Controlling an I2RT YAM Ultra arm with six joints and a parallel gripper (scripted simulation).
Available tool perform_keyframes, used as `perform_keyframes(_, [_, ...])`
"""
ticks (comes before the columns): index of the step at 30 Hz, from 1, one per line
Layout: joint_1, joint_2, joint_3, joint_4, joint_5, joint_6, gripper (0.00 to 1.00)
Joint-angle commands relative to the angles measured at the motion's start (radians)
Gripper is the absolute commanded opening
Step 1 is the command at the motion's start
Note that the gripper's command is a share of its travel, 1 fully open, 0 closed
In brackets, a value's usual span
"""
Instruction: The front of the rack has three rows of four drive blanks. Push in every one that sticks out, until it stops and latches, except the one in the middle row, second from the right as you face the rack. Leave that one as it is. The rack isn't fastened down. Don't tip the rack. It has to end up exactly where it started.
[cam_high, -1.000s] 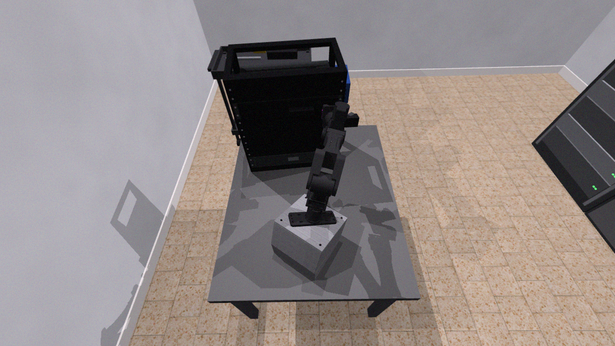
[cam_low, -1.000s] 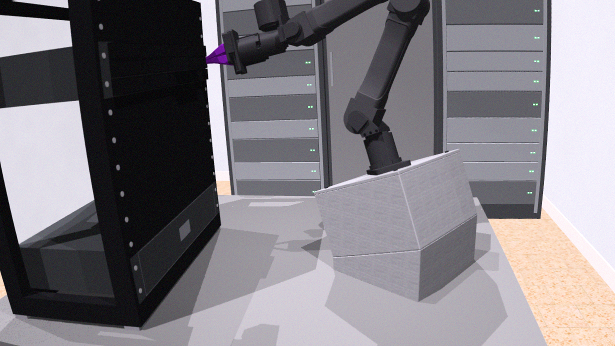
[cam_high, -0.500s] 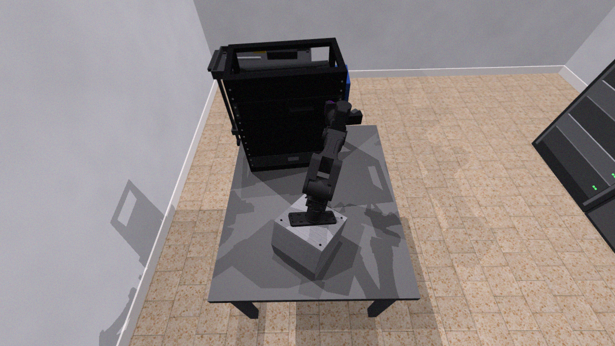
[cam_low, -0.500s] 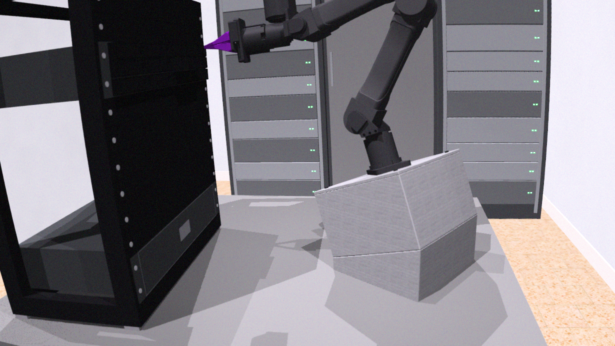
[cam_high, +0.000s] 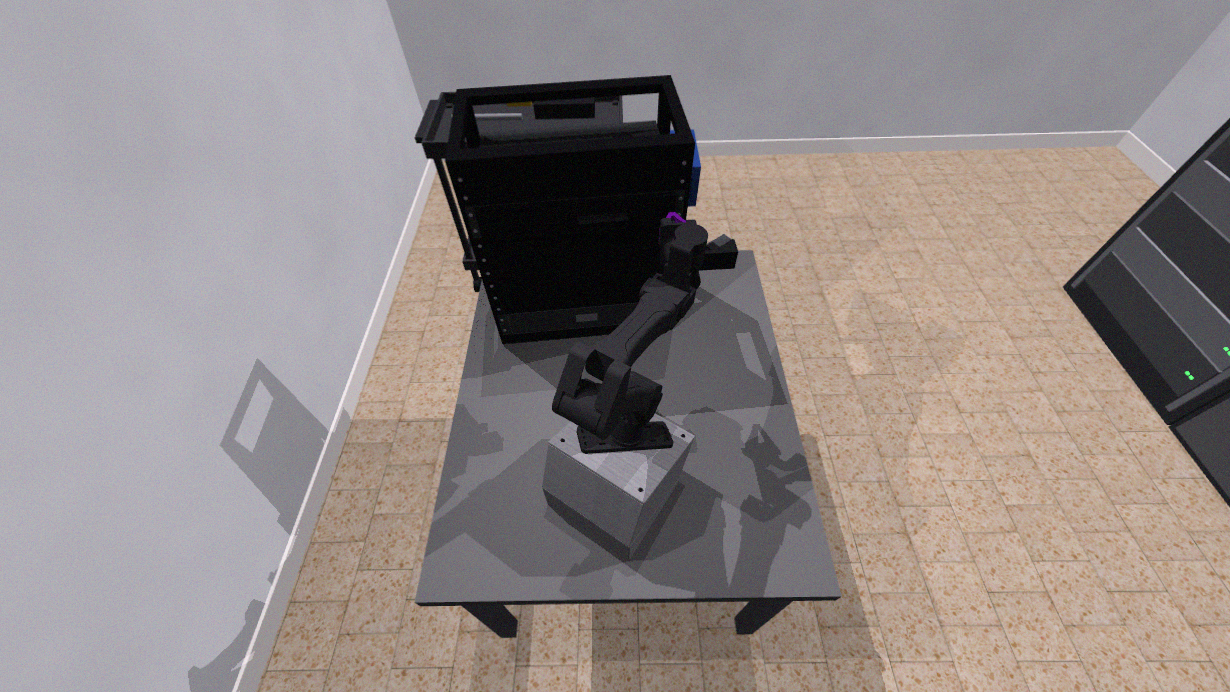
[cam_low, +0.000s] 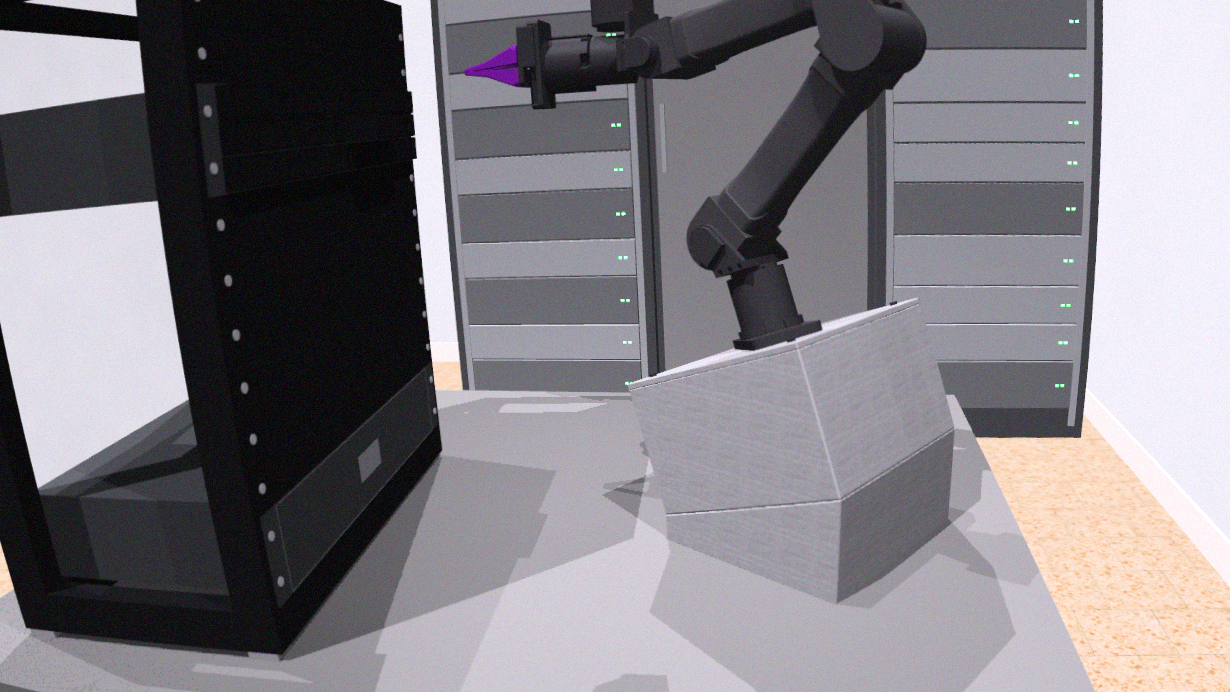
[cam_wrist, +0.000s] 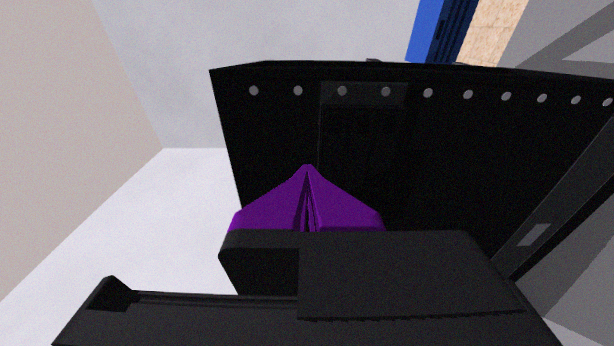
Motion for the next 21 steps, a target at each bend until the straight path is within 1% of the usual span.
perform_keyframes(1, [-0.049,-0.044,-0.017,-0.026,-0.09,0.034,0.0])
perform_keyframes(4, [-0.073,-0.053,-0.003,-0.015,-0.117,0.041,0.0])
perform_keyframes(7, [-0.081,-0.053,-0.006,-0.005,-0.127,0.046,0.0])
perform_keyframes(21, [-0.082,-0.053,-0.007,-0.002,-0.131,0.042,0.0])
